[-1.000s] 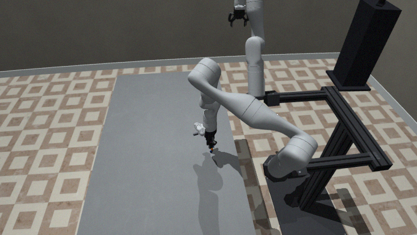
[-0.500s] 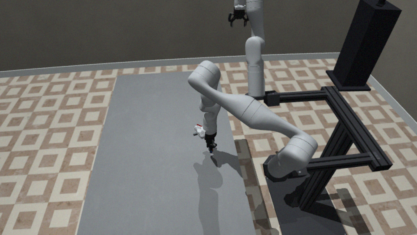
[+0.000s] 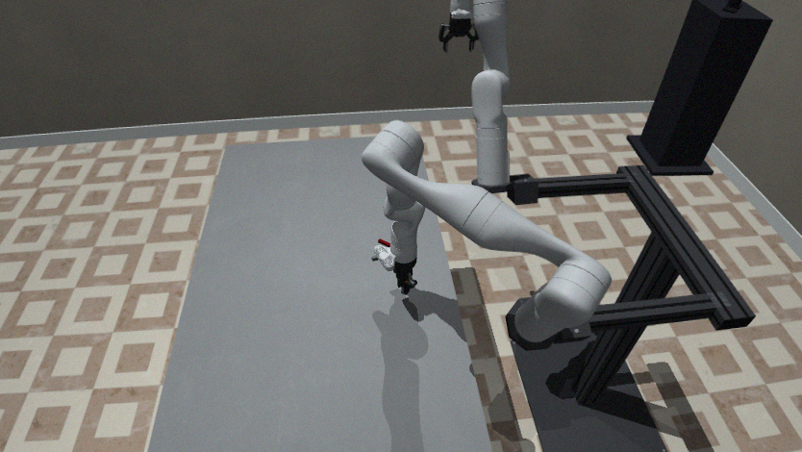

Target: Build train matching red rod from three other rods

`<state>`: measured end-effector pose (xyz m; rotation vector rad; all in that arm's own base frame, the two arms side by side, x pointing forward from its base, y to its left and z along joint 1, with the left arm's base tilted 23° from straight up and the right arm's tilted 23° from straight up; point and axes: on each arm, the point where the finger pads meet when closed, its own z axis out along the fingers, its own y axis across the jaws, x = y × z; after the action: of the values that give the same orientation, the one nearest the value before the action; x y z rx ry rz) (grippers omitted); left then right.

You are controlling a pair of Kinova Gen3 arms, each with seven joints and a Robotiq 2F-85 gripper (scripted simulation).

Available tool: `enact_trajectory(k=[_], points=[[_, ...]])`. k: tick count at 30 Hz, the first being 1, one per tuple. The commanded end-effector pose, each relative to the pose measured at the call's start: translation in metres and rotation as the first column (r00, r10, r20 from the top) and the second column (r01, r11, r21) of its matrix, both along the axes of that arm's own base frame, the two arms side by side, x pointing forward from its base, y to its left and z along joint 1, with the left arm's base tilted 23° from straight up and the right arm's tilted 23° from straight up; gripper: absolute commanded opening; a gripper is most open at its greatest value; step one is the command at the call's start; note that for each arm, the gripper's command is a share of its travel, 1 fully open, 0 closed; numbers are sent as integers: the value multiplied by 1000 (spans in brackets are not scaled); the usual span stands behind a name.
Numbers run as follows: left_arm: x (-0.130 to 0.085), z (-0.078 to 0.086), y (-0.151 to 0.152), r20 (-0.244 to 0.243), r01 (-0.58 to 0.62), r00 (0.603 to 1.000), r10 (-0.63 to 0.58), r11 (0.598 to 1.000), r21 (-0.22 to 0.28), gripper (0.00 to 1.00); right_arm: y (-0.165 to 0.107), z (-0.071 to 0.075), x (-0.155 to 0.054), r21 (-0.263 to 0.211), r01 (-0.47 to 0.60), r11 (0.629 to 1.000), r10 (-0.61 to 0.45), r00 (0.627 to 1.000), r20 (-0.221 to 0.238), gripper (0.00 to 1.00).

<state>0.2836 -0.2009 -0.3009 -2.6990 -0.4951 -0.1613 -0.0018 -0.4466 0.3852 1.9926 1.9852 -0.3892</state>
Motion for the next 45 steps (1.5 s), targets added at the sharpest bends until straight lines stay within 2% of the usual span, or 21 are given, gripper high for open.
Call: enact_trajectory(k=[1, 25, 45], points=[[0, -1, 0, 1, 0, 1000, 0, 1000, -1, 317, 0, 1, 0, -1, 0, 1000, 0, 1000, 1, 1000], [1, -4, 1, 1, 0, 1000, 0, 1000, -1, 317, 0, 1, 0, -1, 0, 1000, 0, 1000, 1, 1000], [1, -16, 6, 1, 0, 1000, 0, 1000, -1, 317, 0, 1, 0, -1, 0, 1000, 0, 1000, 1, 1000]])
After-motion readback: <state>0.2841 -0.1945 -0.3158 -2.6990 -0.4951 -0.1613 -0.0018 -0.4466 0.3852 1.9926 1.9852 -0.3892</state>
